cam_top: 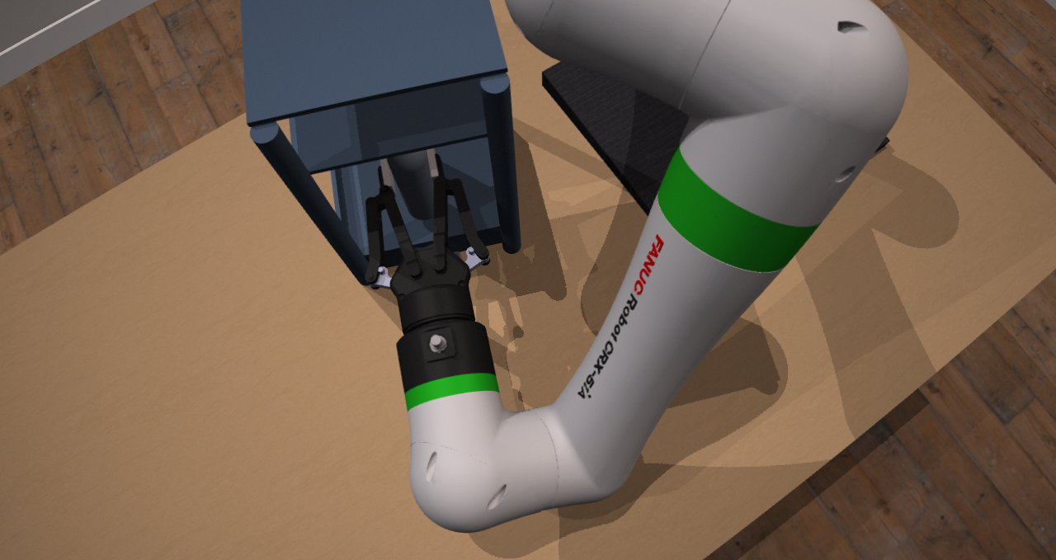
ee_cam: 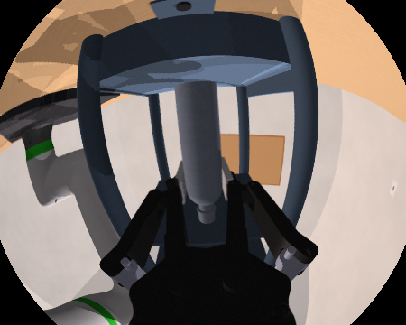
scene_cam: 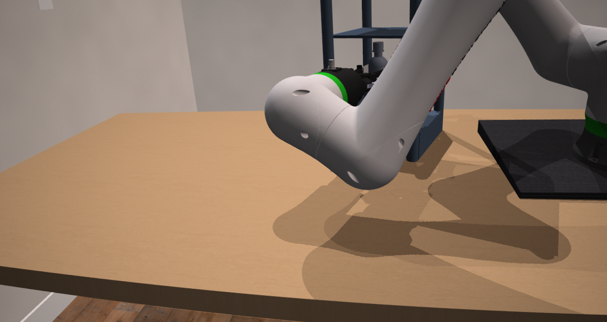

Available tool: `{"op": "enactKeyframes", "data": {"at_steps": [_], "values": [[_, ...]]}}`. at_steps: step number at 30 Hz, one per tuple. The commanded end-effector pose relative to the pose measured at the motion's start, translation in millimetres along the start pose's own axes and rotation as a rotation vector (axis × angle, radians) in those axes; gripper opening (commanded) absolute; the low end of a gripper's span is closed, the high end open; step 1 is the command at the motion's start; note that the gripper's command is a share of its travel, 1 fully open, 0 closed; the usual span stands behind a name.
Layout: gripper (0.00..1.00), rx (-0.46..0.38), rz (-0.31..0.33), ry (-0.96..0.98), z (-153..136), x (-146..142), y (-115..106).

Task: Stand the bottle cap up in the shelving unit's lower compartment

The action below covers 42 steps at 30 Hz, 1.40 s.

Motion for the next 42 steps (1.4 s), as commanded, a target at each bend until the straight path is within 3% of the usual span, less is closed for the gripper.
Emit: {"op": "enactKeyframes", "data": {"at_steps": [1, 42], "values": [[0.00, 0.000, 0.000, 0.000, -0.1, 0.1, 0.0], [0.00, 0.000, 0.000, 0.000, 11.2, -1.9, -0.1]]}}
Point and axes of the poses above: the point where the finger pads meet when closed, its own y axis out along the fingers, its own x axis across the jaws, z = x × y, the point moved 4 cm from there along -y, back along the fingers, and after that the axes turned 10 degrees about y, right-handed, at the moved point
